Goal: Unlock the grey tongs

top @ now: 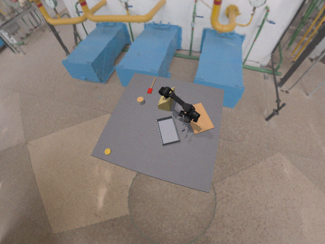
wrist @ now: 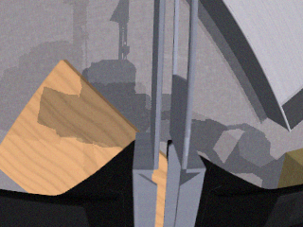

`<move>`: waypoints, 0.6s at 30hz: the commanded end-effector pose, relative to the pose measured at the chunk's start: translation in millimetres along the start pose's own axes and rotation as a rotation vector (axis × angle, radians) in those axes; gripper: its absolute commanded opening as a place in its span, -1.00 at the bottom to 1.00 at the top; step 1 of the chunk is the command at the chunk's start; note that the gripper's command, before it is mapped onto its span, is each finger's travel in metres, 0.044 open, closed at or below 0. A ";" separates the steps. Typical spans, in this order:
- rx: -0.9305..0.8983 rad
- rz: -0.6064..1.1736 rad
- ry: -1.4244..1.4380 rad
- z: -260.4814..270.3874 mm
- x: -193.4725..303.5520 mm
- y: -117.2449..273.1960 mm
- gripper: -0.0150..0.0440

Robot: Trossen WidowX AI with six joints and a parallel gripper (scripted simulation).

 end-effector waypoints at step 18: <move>-0.009 0.001 0.700 43.7 141.6 2.5 -1.00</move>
Point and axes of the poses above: the point midway between the two fingers, 35 mm back from their tips, its own y axis back along the fingers, its own z axis across the jaws, x = y × z, the point moved 9 cm from there along y, back along the fingers, and after that the axes turned 3 degrees about -y, right-handed, at the moved point
